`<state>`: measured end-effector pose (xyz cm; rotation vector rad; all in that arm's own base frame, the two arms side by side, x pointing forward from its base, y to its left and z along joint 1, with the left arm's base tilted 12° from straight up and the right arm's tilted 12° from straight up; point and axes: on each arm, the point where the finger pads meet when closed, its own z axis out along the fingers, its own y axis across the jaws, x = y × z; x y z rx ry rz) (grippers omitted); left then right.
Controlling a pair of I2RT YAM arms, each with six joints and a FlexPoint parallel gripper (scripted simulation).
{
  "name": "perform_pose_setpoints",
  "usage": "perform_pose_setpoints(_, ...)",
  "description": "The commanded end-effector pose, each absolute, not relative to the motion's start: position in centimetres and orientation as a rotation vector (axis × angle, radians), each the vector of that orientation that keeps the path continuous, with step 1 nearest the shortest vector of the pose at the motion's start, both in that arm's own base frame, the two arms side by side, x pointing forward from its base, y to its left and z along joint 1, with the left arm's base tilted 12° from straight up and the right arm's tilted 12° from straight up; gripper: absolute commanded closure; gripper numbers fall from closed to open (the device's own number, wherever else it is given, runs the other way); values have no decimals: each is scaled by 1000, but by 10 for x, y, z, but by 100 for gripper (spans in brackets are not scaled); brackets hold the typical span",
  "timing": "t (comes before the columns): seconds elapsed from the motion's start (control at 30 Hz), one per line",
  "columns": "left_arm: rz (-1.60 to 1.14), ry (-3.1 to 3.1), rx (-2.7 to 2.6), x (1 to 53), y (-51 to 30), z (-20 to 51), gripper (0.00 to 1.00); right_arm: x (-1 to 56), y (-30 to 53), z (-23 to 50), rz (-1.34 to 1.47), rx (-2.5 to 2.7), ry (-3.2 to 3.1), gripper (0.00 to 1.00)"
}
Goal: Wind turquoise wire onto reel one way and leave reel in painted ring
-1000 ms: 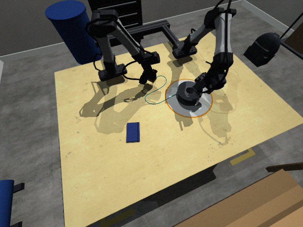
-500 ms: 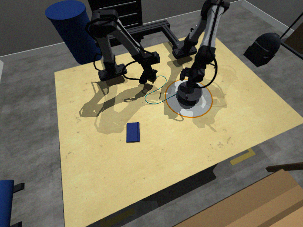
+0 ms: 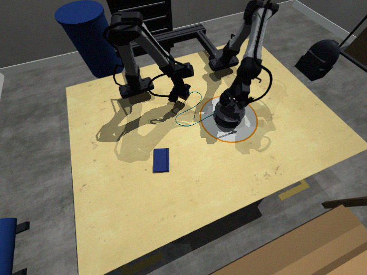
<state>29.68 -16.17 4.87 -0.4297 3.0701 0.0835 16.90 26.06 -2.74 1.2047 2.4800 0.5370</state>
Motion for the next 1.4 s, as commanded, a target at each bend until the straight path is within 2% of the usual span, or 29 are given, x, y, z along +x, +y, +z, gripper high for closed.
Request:
perform_pose_setpoints(0.0,16,2885,-918,303,-163,62,18,172,269,-15,600,1212,2471,100)
perform_pose_setpoints(0.1,10,2852,-999,303,-163,63,18,172,269,-15,600,1212,2471,100)
perform_pose_setpoints(0.13,-5,2762,-1189,303,-162,64,18,172,269,-15,600,1212,2471,100)
perform_pose_setpoints(0.37,-62,2444,-1622,303,-162,67,18,172,269,-15,600,1212,2471,100)
perform_pose_setpoints(1.37,-62,2444,-1622,308,-157,26,18,171,266,-18,600,1211,2471,100)
